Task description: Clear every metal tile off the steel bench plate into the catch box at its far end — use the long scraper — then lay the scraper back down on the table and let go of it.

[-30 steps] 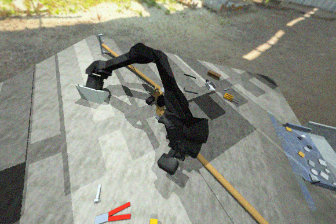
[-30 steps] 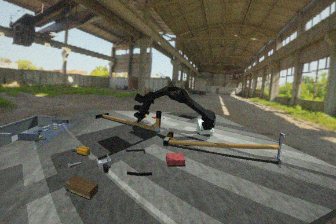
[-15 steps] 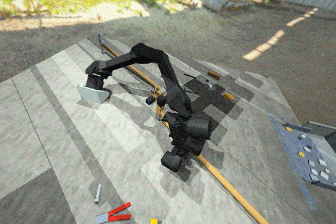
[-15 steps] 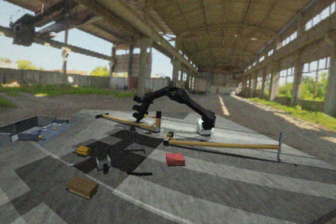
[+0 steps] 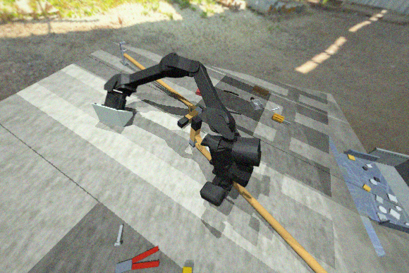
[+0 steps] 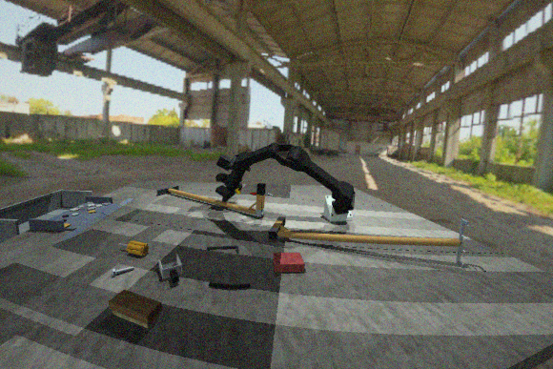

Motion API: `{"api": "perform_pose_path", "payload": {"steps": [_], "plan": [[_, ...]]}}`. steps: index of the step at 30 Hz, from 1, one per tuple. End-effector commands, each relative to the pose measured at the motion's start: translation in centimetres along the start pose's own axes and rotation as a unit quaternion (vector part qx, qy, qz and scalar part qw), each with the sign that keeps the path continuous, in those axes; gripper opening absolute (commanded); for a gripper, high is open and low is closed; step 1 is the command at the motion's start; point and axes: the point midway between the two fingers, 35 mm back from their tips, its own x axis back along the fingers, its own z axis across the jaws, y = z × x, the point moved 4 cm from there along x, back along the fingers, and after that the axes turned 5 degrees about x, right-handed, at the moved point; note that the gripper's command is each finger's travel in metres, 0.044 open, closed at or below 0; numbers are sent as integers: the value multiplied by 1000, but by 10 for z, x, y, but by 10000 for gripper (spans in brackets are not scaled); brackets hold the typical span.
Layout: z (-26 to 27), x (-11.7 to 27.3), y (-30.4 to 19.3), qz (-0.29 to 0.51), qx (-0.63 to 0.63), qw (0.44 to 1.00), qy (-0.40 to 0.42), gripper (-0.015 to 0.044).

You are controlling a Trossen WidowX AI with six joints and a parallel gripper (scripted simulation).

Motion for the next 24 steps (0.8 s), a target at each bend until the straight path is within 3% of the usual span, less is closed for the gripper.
{"api": "perform_pose_path", "payload": {"steps": [1,24], "plan": [[5,-1,1,1,-2,1000,-2,0],[26,-4,8,1,-2,1000,-2,0]]}}
